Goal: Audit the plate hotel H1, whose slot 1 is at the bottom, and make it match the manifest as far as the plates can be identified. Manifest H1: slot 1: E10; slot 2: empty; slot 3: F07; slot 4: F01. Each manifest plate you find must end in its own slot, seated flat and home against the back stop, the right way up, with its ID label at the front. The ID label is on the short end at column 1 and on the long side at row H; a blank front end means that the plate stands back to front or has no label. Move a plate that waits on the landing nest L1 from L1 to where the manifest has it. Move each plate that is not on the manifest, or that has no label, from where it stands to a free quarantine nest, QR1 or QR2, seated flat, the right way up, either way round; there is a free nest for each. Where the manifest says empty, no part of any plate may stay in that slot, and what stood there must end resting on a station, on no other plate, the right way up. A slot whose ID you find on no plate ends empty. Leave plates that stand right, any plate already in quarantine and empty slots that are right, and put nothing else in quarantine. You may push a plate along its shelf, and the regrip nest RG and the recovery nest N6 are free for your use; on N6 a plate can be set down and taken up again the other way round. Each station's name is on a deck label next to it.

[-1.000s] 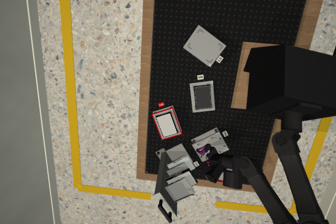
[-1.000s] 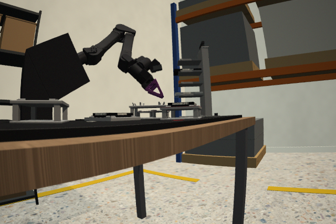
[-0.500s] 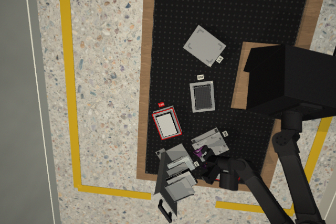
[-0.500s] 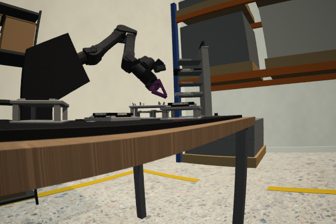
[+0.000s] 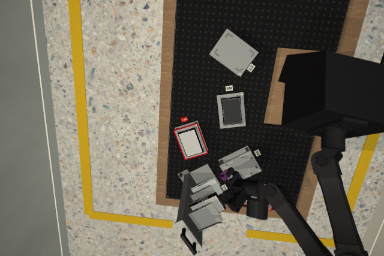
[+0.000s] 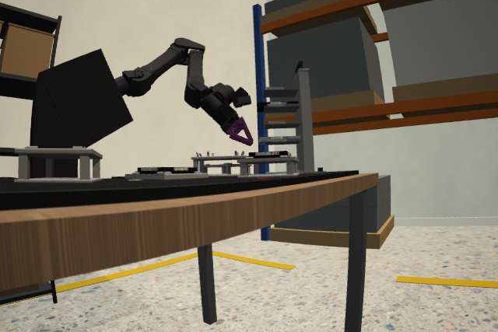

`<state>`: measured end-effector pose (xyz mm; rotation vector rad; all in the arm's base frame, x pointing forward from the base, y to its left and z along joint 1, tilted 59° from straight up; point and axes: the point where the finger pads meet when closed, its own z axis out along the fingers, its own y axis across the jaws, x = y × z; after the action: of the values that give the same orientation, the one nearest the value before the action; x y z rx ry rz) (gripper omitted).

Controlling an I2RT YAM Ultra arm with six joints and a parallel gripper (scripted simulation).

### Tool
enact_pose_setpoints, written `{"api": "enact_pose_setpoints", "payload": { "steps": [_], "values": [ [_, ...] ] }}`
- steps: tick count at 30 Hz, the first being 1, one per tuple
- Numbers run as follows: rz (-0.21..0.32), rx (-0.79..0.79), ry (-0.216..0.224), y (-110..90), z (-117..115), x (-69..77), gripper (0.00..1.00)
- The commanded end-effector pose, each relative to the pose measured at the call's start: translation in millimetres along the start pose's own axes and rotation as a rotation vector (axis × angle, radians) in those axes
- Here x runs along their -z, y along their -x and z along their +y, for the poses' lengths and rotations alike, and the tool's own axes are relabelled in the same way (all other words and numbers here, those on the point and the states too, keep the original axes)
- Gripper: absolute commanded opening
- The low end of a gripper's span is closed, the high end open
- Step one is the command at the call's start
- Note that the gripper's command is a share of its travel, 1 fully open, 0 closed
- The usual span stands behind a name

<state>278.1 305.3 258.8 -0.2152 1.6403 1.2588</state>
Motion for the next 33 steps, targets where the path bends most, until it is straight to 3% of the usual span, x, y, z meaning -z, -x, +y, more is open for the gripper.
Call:
{"api": "enact_pose_setpoints", "payload": {
  "steps": [1,22,33],
  "values": [
    [-0.015,0.001,-0.01,9,-3,-2.1,1.0],
    [-0.015,0.001,-0.01,28,-3,-19.8,1.0],
    [-0.015,0.001,-0.01,30,-3,-21.9,1.0]
  ]
}}
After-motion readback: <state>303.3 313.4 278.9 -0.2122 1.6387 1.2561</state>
